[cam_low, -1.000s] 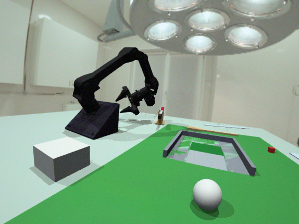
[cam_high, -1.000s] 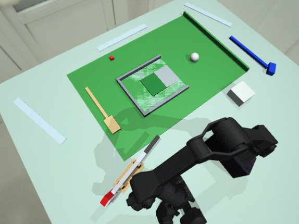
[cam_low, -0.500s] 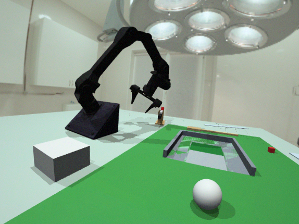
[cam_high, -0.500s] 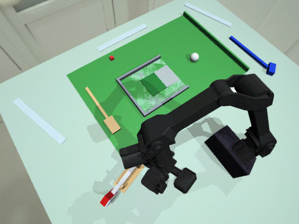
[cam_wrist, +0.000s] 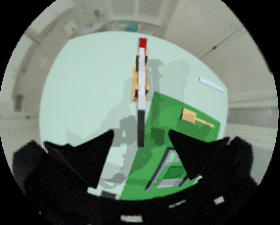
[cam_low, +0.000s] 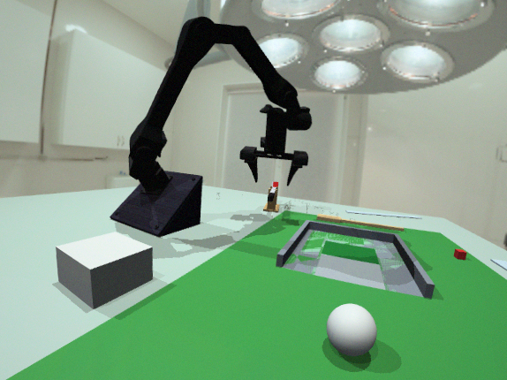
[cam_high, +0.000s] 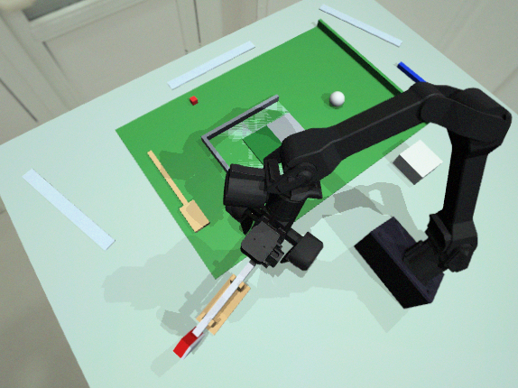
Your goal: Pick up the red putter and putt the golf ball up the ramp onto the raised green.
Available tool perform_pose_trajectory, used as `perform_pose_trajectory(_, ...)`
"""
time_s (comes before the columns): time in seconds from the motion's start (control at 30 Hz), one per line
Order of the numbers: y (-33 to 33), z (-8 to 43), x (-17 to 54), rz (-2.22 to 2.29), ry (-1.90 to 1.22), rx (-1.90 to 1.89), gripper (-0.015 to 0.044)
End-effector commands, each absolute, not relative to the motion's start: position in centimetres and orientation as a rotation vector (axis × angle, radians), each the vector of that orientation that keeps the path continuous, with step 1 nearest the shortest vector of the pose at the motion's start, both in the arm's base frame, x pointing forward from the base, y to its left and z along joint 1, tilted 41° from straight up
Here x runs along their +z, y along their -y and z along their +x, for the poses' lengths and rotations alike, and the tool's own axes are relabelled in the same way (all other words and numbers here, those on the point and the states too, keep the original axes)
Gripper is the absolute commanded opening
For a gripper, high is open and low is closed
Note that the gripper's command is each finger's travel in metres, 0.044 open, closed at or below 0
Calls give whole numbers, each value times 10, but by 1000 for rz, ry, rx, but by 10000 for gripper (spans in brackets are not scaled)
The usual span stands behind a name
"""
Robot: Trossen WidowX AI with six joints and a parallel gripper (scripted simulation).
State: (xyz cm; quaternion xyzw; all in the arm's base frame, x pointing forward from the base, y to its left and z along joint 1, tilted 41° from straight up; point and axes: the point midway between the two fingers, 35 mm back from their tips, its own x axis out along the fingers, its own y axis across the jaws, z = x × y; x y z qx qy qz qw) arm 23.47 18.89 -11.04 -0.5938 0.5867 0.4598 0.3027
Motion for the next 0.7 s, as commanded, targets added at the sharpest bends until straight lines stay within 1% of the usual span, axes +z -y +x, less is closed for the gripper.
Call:
perform_pose_trajectory(0.0,-181,236,-115,-1591,-1550,1215,440)
perform_pose_trajectory(0.4,-156,234,-143,-1592,-1550,1214,440)
perform_pose_trajectory(0.67,-154,234,-146,-1592,-1550,1214,440)
